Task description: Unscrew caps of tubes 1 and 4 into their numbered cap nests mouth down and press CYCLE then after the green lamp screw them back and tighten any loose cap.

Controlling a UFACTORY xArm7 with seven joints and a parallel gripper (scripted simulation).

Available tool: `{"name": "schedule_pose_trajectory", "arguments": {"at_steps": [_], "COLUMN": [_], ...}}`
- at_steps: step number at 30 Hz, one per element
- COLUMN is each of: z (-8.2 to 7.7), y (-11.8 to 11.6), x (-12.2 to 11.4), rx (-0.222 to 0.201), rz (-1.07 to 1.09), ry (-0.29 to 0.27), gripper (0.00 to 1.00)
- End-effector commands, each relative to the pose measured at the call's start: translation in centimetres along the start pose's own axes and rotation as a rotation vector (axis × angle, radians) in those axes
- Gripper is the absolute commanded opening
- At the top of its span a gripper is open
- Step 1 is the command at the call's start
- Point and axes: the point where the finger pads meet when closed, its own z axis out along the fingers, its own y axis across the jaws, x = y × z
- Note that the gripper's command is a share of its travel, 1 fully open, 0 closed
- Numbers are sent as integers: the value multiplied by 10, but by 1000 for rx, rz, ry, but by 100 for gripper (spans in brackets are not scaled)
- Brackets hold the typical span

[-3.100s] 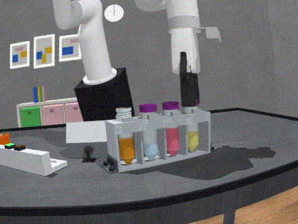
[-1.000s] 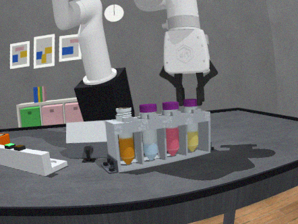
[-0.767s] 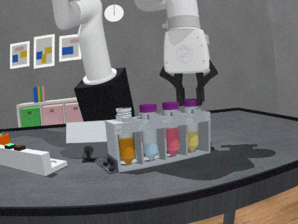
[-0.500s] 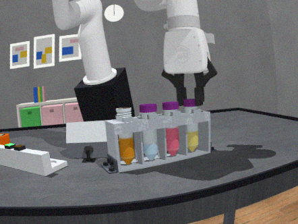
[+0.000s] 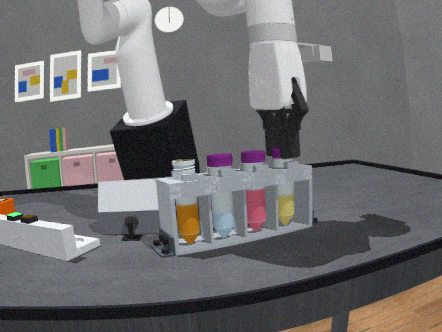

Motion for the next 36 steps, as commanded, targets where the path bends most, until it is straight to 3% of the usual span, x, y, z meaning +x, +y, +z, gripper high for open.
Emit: {"name": "schedule_pose_trajectory", "arguments": {"at_steps": [1,11,22,23,35,36], "z": [-1,-1,-1,-1,-1,-1], "y": [1,1,1,1,1,1], "x": [2,2,2,2,2,2], "rx": [-46,-47,-51,-51,-51,-51], "rz": [274,688,742,742,742,659], "ry": [-17,-6,-7,-7,-7,-9], "gripper": [0,0,0,46,46,46]}}
